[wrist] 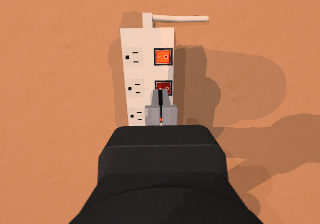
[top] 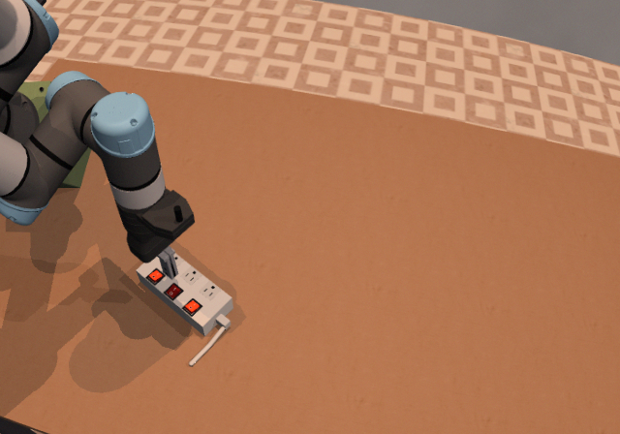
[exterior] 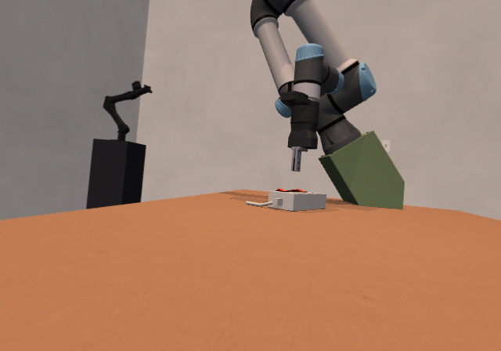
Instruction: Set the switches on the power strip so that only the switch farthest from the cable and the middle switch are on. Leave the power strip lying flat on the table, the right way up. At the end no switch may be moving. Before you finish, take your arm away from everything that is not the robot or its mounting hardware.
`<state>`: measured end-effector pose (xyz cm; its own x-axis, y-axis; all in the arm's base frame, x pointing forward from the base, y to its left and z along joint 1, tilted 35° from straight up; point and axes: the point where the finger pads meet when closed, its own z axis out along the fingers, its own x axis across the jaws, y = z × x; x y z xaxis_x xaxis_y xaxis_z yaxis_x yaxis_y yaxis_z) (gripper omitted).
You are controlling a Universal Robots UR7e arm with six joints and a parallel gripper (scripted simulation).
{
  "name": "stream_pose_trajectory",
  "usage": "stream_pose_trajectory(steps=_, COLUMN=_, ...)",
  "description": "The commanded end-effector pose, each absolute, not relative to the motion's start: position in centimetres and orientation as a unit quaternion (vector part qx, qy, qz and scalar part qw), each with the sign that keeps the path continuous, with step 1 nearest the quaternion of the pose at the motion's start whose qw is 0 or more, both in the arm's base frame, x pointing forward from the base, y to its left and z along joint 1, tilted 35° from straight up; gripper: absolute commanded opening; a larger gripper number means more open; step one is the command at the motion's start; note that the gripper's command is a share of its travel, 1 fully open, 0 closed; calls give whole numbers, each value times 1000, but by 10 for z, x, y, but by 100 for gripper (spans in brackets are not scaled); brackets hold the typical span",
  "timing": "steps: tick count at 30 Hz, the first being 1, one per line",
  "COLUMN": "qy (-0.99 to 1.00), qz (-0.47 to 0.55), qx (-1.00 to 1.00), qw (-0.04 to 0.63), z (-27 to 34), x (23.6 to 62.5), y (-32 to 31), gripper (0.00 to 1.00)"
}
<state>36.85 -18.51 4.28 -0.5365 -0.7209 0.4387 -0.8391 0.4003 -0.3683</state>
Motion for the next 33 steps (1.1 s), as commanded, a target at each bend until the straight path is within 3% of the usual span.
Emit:
stream_pose_trajectory(steps=1, qy=-830, qz=282, qx=470, qw=105, z=43, x=369, y=-185, gripper=0)
stream_pose_trajectory(steps=33, qy=-830, qz=282, qx=470, qw=105, z=29, x=370, y=-194, gripper=0)
